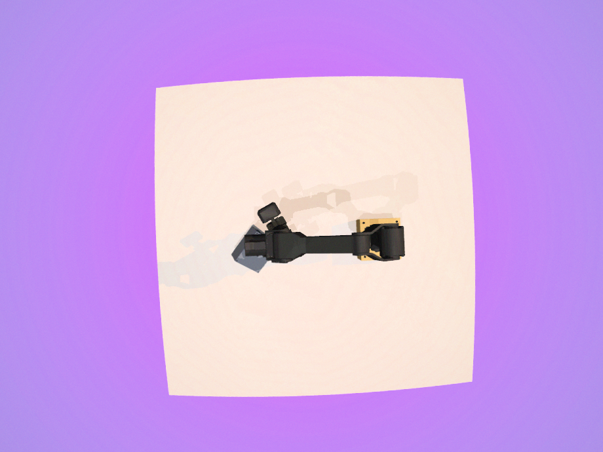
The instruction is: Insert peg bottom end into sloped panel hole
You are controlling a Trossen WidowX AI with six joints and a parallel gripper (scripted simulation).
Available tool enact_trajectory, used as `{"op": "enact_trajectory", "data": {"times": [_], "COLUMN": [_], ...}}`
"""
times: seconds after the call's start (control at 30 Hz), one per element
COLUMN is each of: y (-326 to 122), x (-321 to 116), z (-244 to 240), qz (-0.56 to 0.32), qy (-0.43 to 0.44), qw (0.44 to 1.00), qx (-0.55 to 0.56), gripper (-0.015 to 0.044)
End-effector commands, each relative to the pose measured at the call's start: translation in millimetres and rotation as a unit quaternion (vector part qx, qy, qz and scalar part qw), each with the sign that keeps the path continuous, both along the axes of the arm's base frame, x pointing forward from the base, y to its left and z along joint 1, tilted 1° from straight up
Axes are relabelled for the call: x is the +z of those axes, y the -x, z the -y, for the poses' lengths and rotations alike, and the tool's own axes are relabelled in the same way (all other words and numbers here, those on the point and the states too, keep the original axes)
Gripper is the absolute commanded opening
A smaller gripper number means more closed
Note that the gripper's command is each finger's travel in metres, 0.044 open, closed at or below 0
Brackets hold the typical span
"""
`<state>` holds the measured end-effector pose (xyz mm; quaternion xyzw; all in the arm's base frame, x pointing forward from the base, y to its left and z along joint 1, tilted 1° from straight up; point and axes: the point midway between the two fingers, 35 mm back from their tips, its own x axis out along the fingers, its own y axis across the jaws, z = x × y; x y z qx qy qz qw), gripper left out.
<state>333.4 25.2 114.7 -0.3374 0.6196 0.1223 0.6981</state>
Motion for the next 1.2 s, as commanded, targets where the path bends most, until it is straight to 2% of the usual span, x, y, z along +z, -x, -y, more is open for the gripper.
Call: {"op": "enact_trajectory", "data": {"times": [0.0,1.17], "y": [-2,-4], "x": [2,13], "z": [-4,-52], "qz": [0.007,0.043], "qy": [0.005,0.043], "qw": [1.0,0.995], "qx": [0.005,0.078], "gripper": [0.0,0.0]}}
